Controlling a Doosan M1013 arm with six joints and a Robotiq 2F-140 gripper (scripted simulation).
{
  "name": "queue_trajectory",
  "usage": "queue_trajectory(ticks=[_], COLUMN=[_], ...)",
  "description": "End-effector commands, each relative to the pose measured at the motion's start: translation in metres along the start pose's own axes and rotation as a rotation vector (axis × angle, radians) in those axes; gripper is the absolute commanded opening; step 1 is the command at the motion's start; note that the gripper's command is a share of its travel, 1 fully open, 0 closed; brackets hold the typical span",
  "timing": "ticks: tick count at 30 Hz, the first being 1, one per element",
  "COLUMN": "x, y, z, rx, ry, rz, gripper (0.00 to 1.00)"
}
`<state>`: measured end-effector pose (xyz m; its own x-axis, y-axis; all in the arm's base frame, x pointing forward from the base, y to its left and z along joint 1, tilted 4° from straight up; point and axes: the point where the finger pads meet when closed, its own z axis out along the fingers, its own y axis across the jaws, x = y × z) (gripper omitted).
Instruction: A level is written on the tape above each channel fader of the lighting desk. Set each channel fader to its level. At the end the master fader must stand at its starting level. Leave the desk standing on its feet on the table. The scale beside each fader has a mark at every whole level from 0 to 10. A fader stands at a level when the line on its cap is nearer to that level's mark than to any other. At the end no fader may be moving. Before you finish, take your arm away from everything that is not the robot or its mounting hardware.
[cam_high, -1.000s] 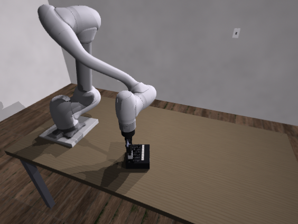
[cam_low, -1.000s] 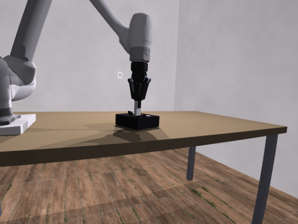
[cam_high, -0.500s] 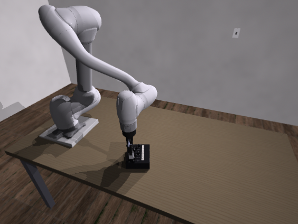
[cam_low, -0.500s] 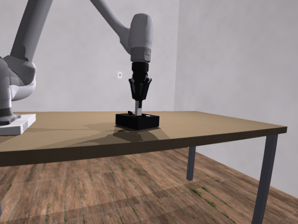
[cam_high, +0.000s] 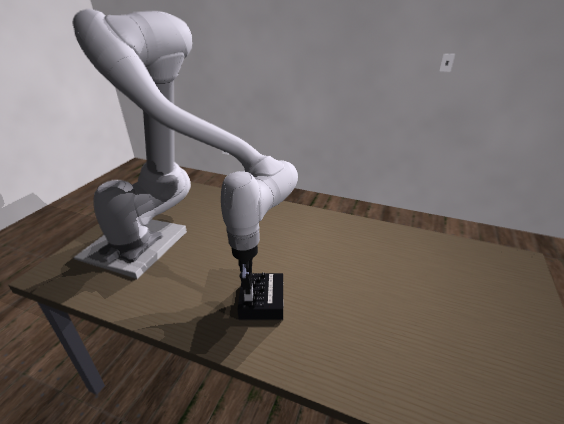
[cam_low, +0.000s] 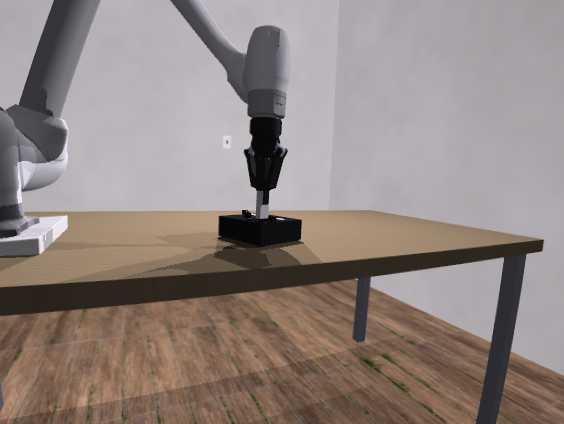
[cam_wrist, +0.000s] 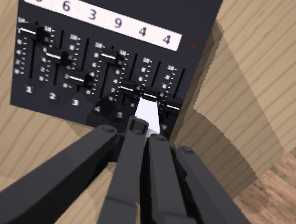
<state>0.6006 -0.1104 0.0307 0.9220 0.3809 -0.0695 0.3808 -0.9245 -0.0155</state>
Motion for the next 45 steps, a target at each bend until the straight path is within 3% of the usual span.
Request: queue_trajectory(ticks=[1, 36, 45], x=[0.0, -0.006, -0.006], y=[0.0, 0.0, 0.0], z=[0.0, 0.0, -0.011], rx=[0.0, 0.0, 0.0], ry=[0.0, 0.0, 0.0], rz=[0.0, 0.0, 0.0], gripper=[0.0, 0.0, 0.0])
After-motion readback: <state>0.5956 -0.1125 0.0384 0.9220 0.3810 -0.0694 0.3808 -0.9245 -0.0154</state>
